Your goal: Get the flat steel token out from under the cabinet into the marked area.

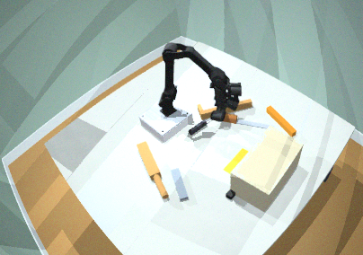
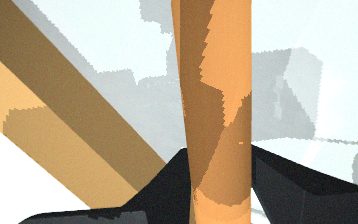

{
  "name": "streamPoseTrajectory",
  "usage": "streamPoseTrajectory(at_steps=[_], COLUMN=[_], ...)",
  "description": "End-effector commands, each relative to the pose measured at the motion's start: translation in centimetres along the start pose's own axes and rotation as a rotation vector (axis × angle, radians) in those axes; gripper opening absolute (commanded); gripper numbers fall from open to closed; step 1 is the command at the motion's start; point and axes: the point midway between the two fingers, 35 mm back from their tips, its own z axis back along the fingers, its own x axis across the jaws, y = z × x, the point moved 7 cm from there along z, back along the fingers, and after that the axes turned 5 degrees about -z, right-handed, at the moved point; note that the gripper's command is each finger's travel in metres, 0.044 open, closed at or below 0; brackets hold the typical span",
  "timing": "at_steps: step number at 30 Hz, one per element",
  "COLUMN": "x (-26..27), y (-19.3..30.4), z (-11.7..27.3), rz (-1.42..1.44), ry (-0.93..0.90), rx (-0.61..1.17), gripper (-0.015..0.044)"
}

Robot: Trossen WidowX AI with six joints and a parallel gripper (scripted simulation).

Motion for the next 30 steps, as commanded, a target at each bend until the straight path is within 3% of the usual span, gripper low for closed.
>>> streamPoseTrajectory(at_steps=[1, 30], x=[0.02, 0.03], y=[-0.06, -0.08], z=[0.05, 0.05], rz=[-0.031, -0.259], ry=[-0.001, -0.001], rx=[-0.002, -0.002], gripper=[0.0000, 0.0000])
